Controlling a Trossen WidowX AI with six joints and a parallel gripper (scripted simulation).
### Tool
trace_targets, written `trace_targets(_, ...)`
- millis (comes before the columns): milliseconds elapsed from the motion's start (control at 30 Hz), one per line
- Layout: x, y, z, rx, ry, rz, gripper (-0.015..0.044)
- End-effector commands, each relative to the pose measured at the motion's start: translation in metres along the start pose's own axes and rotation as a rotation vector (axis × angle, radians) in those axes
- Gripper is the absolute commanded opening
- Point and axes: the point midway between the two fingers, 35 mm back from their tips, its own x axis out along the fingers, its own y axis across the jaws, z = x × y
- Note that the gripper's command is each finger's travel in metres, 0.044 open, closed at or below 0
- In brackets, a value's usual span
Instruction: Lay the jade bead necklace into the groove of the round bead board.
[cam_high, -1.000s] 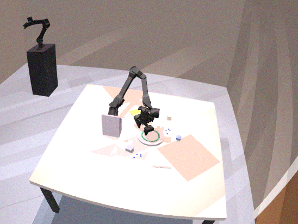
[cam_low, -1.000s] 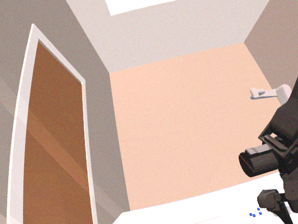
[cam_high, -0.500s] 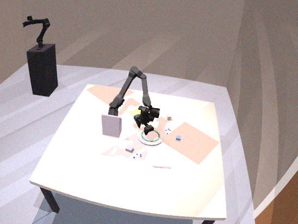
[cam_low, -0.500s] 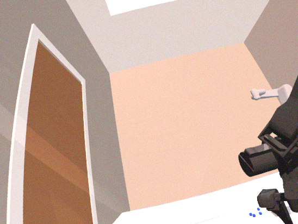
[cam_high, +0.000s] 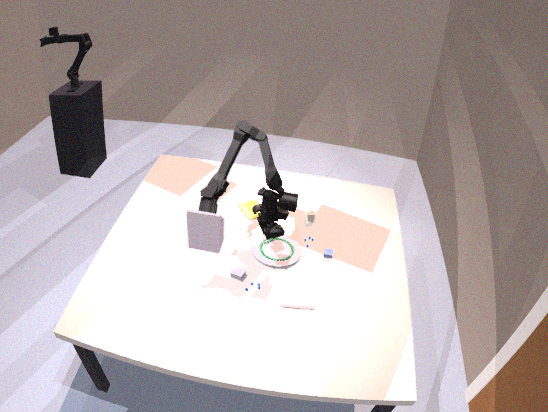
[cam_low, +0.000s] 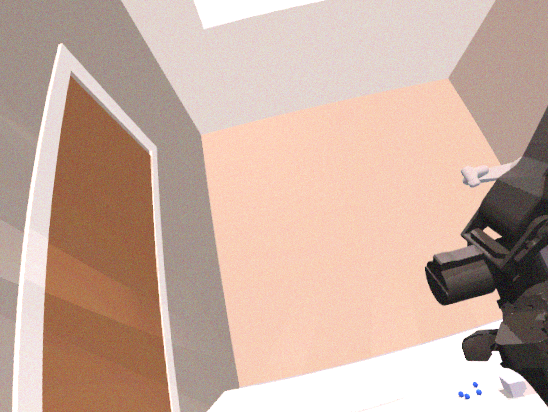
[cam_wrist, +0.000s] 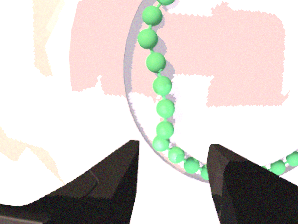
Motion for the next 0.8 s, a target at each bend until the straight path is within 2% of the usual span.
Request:
trace_targets(0,0.000,0.000,0.000,0.000,0.000,0.000,0.0120)
trace_targets(767,0.032,0.002,-0.003,0.012,0.007,0.007,0.0120)
